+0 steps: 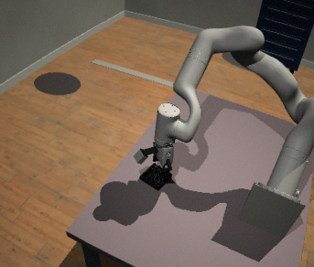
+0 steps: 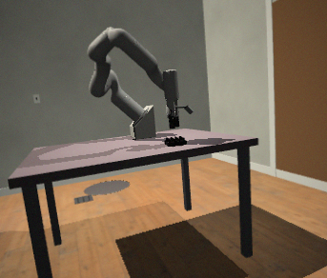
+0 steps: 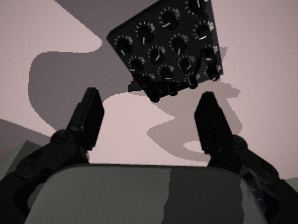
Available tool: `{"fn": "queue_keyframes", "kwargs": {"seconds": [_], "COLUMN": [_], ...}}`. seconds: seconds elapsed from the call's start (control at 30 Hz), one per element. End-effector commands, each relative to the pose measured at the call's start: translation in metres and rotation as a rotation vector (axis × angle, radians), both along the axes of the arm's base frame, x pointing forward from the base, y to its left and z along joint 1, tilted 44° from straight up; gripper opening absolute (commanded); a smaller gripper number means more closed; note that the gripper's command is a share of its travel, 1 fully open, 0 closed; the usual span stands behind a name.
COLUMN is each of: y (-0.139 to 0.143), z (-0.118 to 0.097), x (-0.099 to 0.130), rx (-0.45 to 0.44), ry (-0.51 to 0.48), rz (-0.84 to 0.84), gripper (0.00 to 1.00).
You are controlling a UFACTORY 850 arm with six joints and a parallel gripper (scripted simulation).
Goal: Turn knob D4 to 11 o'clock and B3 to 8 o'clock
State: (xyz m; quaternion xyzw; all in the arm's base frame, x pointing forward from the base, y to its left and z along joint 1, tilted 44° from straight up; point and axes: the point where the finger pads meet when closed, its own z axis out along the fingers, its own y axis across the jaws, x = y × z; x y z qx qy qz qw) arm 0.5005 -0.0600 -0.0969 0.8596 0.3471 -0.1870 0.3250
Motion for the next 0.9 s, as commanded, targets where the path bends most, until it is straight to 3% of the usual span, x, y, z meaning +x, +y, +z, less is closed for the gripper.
{"fn": "queue_keyframes", "kwargs": {"seconds": [0.0, 0.37, 0.6, 0.63, 0.87], "y": [0.0013, 0.0032, 0.0034, 0.0034, 0.0034], "z": [0.0004, 0.0003, 0.0003, 0.0003, 0.0003], "x": [0.0038, 0.0107, 0.0114, 0.0114, 0.0114], "rx": [0.015, 0.047, 0.050, 0.050, 0.050], "ry": [0.103, 0.317, 0.336, 0.336, 0.336], "rz": [0.087, 0.310, 0.330, 0.330, 0.330], "gripper": [1.00, 1.00, 1.00, 0.19, 0.19]}}
